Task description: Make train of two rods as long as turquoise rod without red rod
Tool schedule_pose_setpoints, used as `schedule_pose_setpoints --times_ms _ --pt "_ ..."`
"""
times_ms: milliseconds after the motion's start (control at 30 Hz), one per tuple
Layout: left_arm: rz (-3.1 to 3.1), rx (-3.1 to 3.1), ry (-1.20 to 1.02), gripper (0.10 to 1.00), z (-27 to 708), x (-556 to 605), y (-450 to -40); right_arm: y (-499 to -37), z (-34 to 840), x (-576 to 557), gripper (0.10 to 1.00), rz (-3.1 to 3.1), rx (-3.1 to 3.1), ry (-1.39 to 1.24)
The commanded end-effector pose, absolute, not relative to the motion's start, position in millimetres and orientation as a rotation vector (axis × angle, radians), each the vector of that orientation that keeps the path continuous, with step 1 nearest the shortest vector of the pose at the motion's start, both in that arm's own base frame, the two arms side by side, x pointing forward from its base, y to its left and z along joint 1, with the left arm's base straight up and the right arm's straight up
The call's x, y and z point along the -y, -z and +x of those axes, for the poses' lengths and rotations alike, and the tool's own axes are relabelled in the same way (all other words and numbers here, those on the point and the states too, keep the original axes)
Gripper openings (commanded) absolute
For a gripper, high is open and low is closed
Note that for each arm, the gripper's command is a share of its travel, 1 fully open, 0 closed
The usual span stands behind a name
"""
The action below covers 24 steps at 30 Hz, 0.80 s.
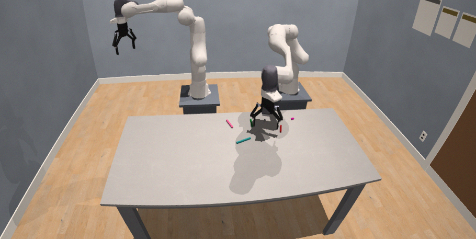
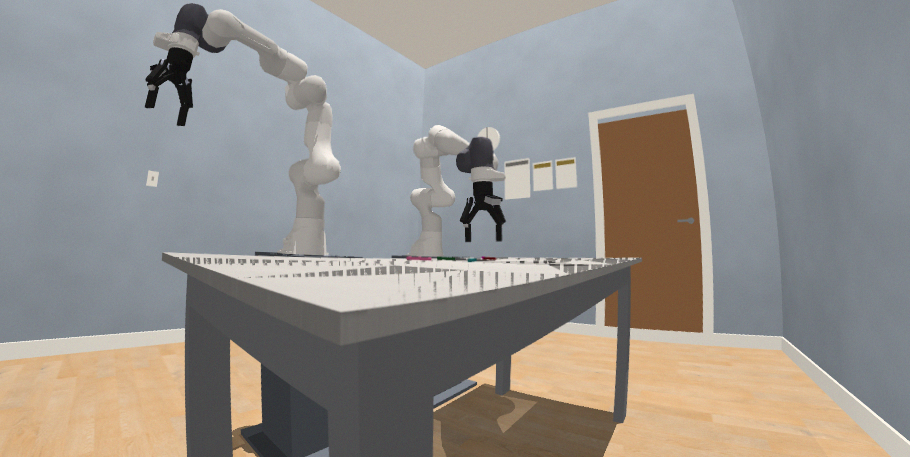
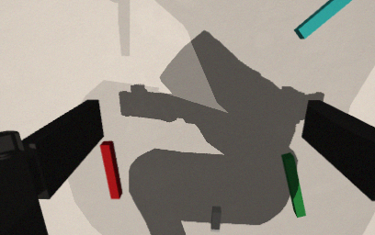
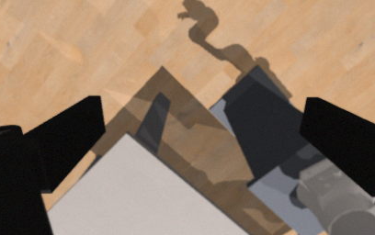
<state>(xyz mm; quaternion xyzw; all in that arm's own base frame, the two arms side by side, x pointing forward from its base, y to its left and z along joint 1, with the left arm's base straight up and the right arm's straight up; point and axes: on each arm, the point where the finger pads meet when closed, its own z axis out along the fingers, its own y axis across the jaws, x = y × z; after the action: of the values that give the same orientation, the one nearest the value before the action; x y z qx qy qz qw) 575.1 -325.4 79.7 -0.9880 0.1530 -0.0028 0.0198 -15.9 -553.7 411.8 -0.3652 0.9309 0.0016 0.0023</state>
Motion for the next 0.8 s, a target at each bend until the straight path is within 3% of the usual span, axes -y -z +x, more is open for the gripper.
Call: schedule_pose_setpoints --times_ms 0,767 --pt "-3.012 -0.728 -0.012 1.000 576.1 328.7 -78.6 -413.0 -17.9 554.2 1.000 -1.155 -2.922 0.000" --pt "-2.800 -1.330 -0.023 1.000 586.1 363.5 -78.1 -413.0 -17.9 554.2 1.000 -1.155 -2.922 0.000"
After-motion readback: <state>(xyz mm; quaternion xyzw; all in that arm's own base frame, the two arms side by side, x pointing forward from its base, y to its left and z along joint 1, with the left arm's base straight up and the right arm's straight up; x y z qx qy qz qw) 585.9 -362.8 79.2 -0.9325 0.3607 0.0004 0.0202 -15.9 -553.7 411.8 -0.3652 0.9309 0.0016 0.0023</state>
